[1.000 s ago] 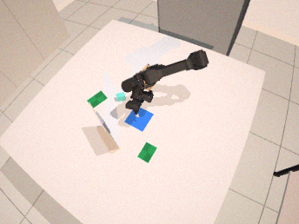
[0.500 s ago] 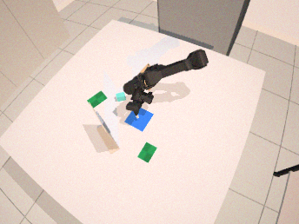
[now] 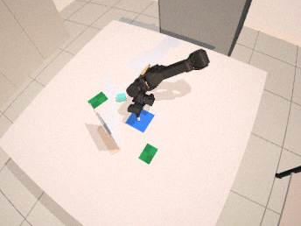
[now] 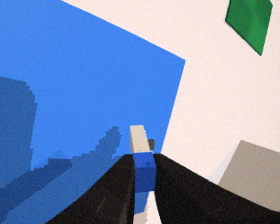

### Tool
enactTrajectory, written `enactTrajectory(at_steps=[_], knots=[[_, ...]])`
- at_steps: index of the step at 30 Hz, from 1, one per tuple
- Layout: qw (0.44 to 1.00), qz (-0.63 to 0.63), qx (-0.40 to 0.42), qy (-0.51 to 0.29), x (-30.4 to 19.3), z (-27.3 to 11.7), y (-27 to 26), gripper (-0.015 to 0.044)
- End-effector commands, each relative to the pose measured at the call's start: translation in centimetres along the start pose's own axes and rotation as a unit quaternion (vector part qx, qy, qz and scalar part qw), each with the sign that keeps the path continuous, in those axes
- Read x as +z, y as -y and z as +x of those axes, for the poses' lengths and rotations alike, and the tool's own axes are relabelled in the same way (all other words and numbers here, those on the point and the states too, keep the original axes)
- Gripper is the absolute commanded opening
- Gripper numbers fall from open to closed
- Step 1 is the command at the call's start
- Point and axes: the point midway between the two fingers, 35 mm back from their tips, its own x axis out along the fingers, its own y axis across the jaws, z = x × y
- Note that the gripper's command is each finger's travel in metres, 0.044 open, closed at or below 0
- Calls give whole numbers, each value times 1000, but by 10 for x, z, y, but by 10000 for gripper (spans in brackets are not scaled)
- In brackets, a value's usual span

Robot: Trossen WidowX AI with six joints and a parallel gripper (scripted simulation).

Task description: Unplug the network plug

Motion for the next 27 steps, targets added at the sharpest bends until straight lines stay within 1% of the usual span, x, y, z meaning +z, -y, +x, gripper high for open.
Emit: enactTrajectory(at_steps=[1, 27], knots=[[1000, 2, 0, -1, 0, 3, -3, 0], [1000, 4, -5, 3, 5, 14, -11, 0]])
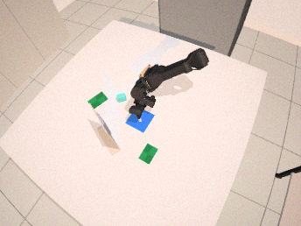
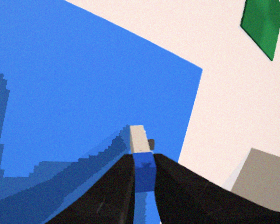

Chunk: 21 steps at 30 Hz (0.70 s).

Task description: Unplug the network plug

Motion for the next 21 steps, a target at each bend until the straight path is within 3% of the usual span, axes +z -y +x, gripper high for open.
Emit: enactTrajectory(at_steps=[1, 12, 18, 21], knots=[[1000, 2, 0, -1, 0, 2, -1, 0], [1000, 0, 0, 0, 0, 2, -1, 0], [1000, 0, 0, 0, 0, 2, -1, 156], [1000, 0, 0, 0, 0, 2, -1, 156]])
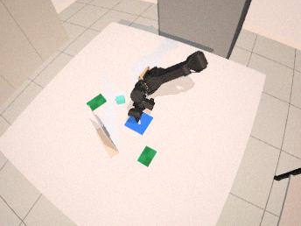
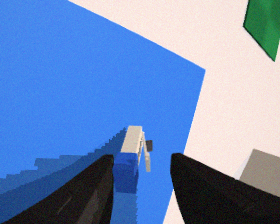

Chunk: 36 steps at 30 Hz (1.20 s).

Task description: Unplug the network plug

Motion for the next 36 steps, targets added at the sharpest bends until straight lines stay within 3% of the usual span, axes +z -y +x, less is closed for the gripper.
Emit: enactTrajectory(at_steps=[1, 36], knots=[[1000, 0, 0, 0, 0, 0, 0, 156], [1000, 0, 4, -3, -3, -23, 0, 156]])
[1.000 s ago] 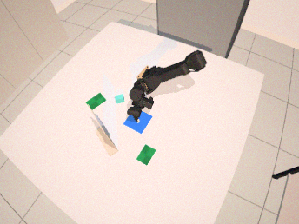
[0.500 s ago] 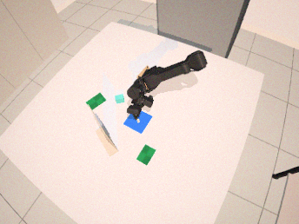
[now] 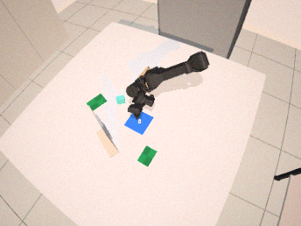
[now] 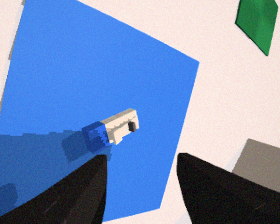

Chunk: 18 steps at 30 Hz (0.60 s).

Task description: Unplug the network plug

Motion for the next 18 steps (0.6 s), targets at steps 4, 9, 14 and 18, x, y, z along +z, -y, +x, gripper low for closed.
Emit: enactTrajectory(at_steps=[4, 9, 14, 18], knots=[[1000, -2, -2, 2, 1, -6, 1, 156], [1000, -2, -2, 1, 1, -8, 2, 156], [1000, -2, 0, -1, -1, -11, 4, 156], [1000, -3, 1, -3, -2, -13, 5, 156]])
